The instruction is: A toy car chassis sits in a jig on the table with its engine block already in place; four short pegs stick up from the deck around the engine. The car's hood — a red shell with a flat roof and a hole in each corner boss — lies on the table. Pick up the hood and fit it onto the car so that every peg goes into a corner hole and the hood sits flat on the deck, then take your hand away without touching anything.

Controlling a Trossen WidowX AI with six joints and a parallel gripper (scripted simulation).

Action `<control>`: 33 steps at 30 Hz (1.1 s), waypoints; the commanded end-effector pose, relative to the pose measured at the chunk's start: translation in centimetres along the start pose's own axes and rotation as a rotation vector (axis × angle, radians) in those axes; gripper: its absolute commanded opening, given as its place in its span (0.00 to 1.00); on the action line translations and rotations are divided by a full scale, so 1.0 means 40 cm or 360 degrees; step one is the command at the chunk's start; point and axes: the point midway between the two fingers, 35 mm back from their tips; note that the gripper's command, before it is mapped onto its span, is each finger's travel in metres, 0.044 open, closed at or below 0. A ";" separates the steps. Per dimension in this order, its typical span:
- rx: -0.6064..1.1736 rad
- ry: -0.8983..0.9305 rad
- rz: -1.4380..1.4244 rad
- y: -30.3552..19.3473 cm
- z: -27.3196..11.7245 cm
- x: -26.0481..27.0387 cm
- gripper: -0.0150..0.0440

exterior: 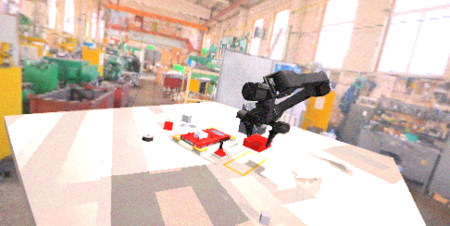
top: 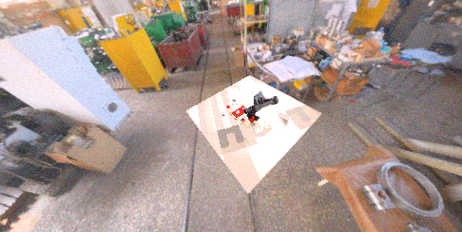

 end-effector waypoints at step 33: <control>-0.0017 -0.0038 0.0012 0.142 -0.083 -0.281 0.25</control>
Point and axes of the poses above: the point midway between the two fingers, 35 mm back from their tips, its own z axis out along the fingers, its own x axis across the jaws, y = z × x, and after that the axes turned 6 degrees about z, right-handed
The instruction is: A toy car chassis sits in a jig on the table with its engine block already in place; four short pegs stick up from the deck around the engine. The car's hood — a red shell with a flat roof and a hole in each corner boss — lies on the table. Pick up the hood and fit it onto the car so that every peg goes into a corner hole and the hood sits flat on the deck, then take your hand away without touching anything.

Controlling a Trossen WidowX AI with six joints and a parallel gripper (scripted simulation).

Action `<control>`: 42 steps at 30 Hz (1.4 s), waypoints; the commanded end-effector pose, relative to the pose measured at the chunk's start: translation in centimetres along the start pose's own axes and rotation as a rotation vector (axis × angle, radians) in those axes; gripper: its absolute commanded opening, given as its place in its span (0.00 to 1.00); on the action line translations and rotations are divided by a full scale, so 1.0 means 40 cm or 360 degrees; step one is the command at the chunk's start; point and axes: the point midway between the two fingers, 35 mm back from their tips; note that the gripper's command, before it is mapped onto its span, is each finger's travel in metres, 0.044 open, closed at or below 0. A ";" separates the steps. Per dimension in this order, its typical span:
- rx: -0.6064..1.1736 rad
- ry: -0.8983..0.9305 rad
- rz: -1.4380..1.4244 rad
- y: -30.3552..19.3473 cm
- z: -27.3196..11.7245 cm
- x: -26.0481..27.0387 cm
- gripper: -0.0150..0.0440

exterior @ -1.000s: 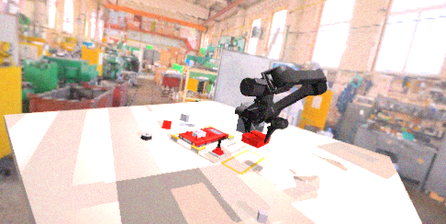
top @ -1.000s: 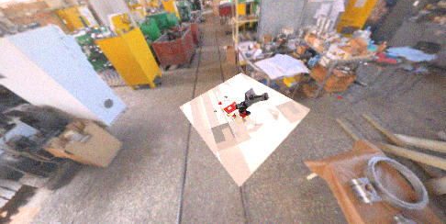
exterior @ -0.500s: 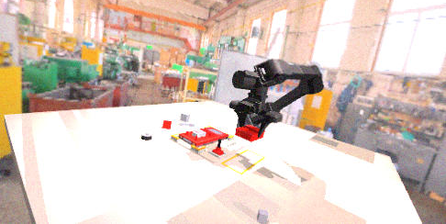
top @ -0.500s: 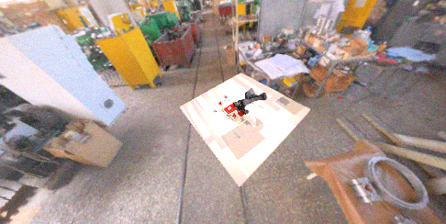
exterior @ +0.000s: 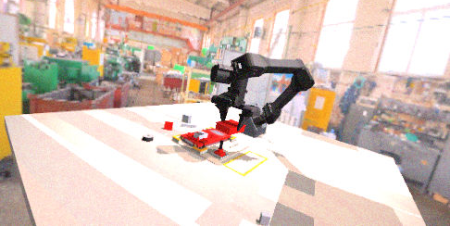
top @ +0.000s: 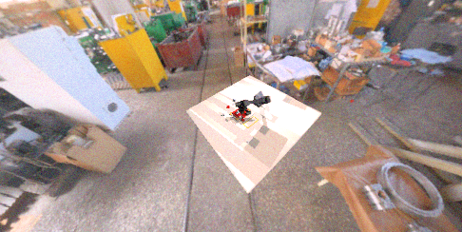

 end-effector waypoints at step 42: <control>0.0009 0.0016 -0.0009 0.049 0.139 -0.337 0.25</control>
Point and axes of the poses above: the point midway between the two fingers, 35 mm back from their tips, its own z axis out along the fingers, its own x axis across the jaws, y = z × x, and after that the axes turned 6 degrees about z, right-handed
